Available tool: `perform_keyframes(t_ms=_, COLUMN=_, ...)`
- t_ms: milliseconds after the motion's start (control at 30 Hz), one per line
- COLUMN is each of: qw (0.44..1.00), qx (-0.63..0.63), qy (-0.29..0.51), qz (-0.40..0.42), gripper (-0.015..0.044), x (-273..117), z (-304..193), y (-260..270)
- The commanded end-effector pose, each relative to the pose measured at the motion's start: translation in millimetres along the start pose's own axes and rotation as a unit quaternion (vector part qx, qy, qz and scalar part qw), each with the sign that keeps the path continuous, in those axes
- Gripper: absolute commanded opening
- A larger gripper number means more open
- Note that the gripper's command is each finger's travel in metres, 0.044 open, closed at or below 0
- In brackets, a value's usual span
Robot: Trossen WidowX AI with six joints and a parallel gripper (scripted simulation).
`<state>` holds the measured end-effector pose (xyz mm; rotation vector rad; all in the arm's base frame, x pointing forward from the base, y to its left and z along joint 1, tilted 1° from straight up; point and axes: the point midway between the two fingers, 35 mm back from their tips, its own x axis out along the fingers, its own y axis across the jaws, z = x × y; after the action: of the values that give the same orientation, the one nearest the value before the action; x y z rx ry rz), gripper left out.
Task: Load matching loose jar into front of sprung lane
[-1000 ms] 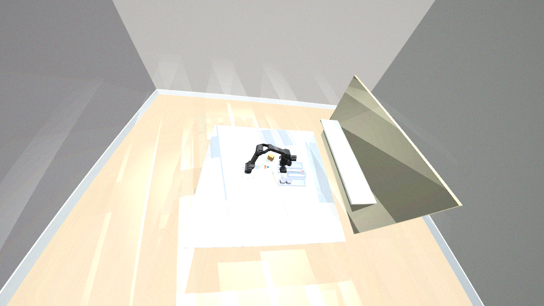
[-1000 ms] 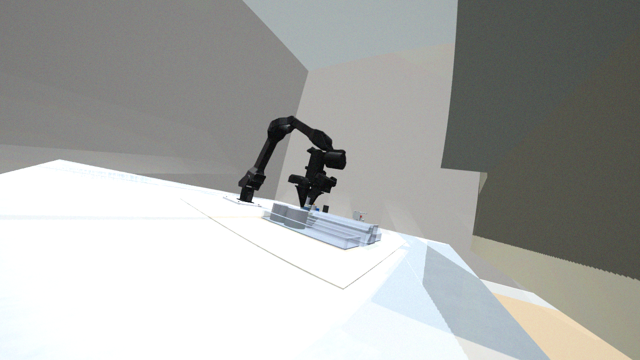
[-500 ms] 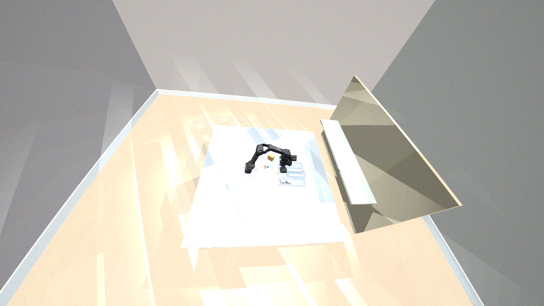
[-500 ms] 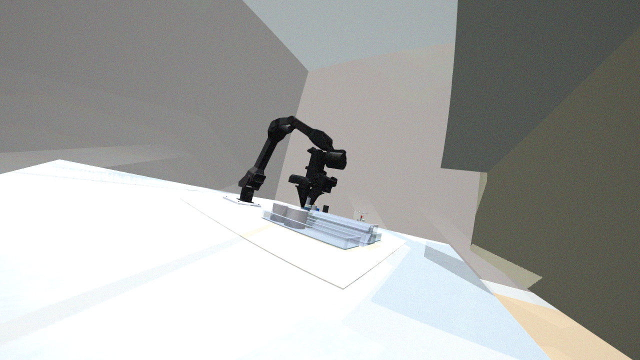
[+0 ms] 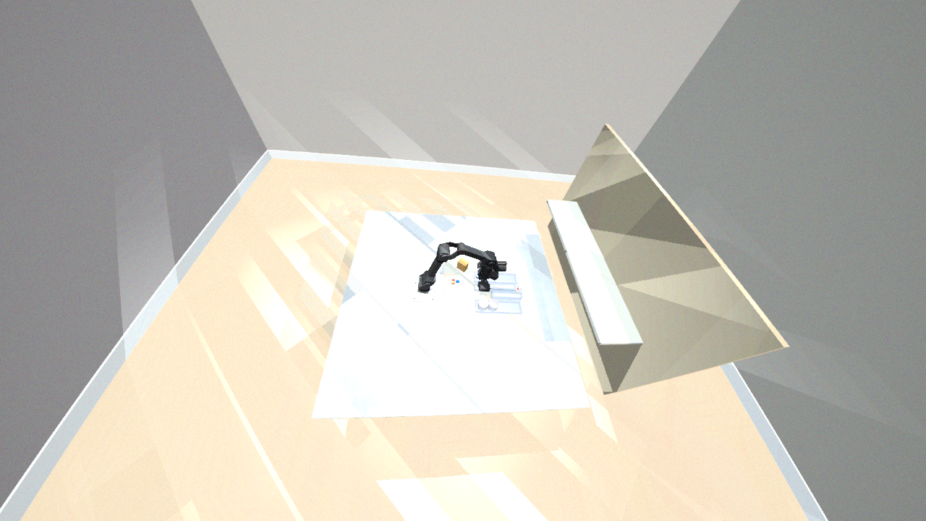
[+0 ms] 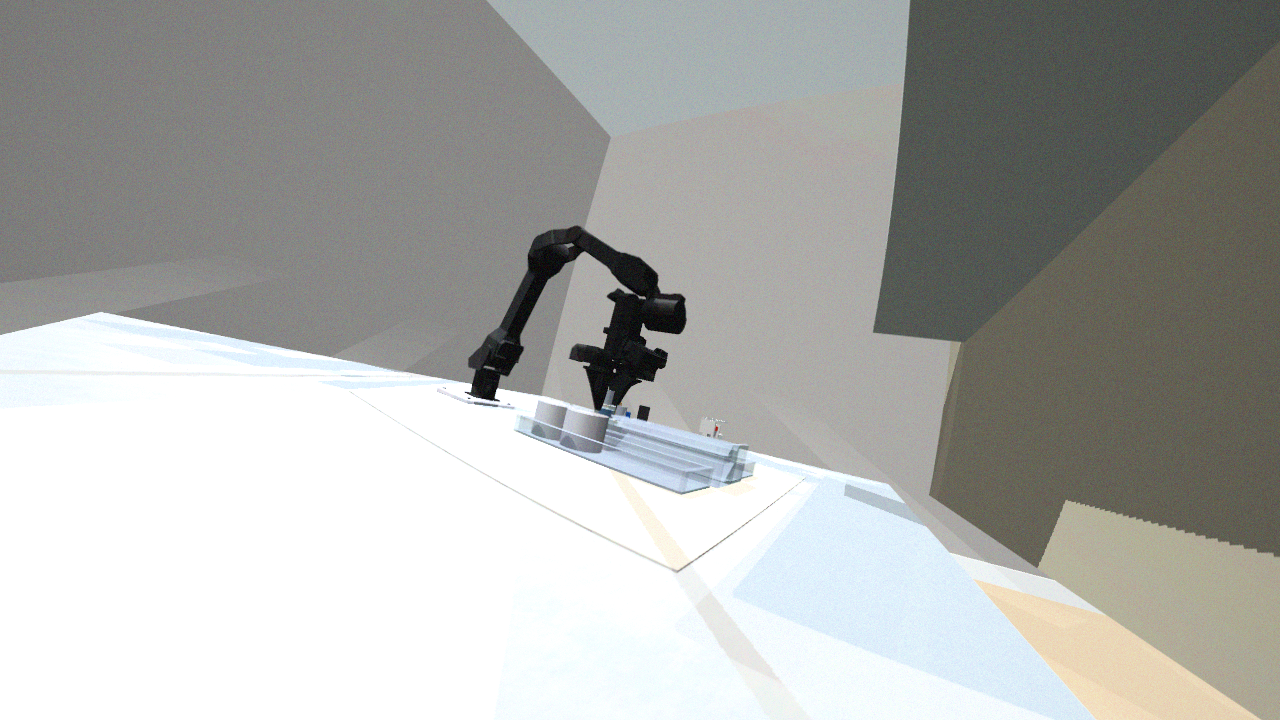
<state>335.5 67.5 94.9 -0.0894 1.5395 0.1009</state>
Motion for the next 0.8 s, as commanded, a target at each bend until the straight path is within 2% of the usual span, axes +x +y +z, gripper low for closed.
perform_keyframes(t_ms=0, qw=1.000, qx=-0.002, qy=-0.011, qz=0.000, gripper=0.0000, x=1.6, z=5.6, y=-0.3)
perform_keyframes(t_ms=767, qw=1.000, qx=-0.002, qy=-0.011, qz=0.000, gripper=0.0000, x=9.9, z=5.2, y=-0.3)
